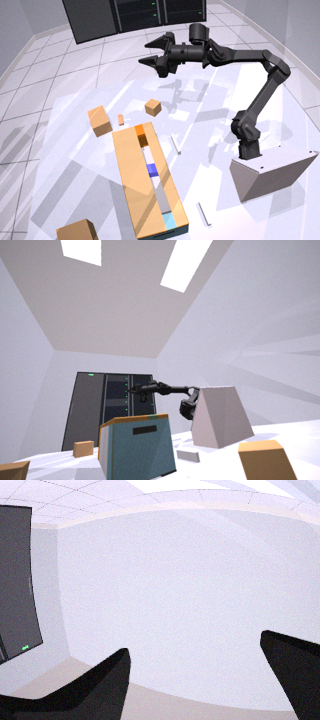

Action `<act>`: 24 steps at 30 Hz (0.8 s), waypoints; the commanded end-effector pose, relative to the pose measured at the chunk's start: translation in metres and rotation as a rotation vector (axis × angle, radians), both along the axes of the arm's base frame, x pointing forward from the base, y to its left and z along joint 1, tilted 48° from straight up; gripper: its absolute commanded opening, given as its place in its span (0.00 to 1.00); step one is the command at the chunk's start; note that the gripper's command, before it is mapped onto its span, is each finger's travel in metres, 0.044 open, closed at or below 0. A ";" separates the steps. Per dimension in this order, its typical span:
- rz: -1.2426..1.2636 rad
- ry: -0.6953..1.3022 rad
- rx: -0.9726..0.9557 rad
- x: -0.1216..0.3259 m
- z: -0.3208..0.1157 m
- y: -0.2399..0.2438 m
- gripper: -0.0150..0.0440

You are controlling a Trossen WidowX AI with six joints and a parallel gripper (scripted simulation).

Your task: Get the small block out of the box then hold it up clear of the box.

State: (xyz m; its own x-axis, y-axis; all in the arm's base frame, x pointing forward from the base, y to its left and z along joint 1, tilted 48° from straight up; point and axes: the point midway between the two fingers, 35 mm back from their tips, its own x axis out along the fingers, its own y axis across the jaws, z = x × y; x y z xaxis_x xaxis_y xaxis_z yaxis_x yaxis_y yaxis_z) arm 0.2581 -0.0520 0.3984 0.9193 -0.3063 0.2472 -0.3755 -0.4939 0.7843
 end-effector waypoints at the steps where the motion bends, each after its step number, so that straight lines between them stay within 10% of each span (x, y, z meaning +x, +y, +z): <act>1: 0.000 0.013 -0.001 0.002 -0.002 0.000 0.93; 12: 0.053 0.888 -0.174 0.075 -0.144 0.024 0.93; 24: 0.238 2.012 -0.598 0.029 -0.264 0.048 0.93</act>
State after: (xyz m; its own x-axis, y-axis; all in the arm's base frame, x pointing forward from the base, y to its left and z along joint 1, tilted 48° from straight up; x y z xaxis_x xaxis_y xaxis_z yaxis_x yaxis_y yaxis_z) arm 0.3235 -0.0163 0.1847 0.5013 -0.3143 -0.8062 0.7909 -0.2116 0.5743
